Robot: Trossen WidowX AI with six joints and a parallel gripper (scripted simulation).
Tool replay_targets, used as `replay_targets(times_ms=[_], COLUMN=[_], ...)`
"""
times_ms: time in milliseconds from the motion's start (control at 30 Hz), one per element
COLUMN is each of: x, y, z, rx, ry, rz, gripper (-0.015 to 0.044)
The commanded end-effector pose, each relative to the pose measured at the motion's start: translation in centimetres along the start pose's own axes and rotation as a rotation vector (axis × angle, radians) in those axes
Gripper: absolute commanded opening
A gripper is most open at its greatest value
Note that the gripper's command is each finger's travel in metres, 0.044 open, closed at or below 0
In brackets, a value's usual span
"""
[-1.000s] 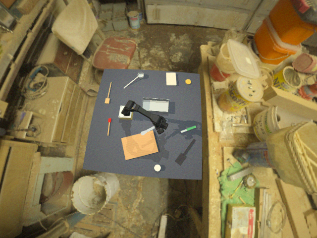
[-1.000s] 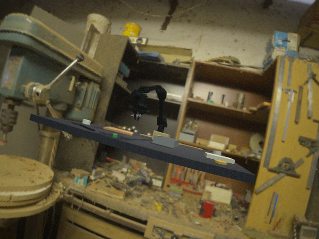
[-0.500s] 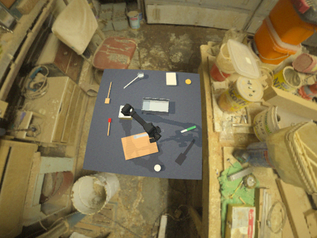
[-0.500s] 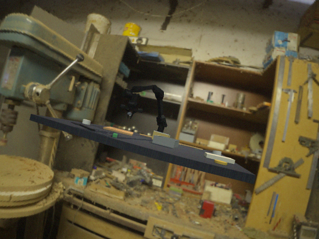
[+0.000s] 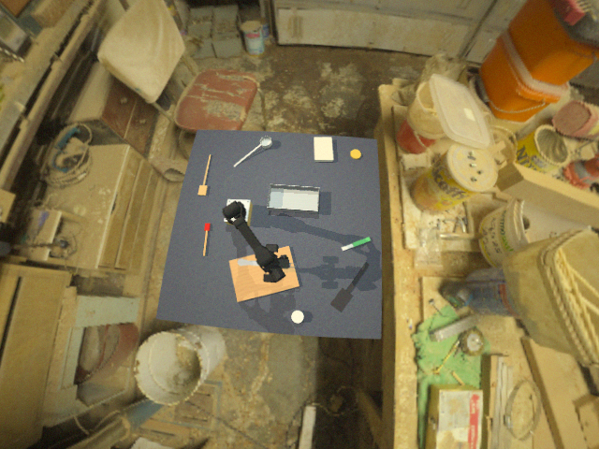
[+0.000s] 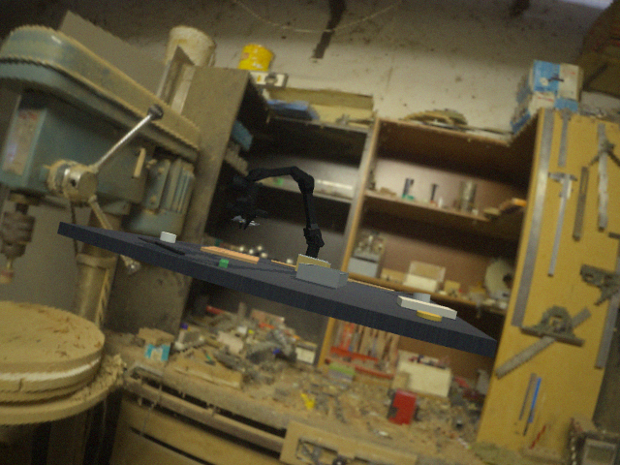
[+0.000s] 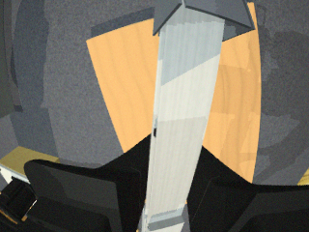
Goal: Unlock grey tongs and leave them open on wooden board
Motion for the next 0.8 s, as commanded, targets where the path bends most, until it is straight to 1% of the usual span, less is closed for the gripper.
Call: replay_targets(times_ms=[0,233,467,567,767], x=[0.0,0.0,0.0,-0.1,0.0], y=[-1.9,-5.3,-5.7,-6.0,-7.5], z=[-1.7,-4.4,-4.6,-4.7,-5.0], rx=[-0.079,-0.204,-0.217,-0.230,-0.272], ry=[-0.006,-0.008,-0.006,0.010,0.061], rz=[0.007,0.014,0.008,-0.044,-0.253], gripper=[-0.0150,-0.0150,-0.0150,-0.0150,-0.0150])
Point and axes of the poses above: the point midway between the two fingers, 35 mm back from their tips, its own x axis back along the fingers, its own z axis across the jaws, y = z × x, the point moved 7 cm from there along x, back along the fingers, and after that the axes turned 7 degrees about -x, right-handed, at the moved point
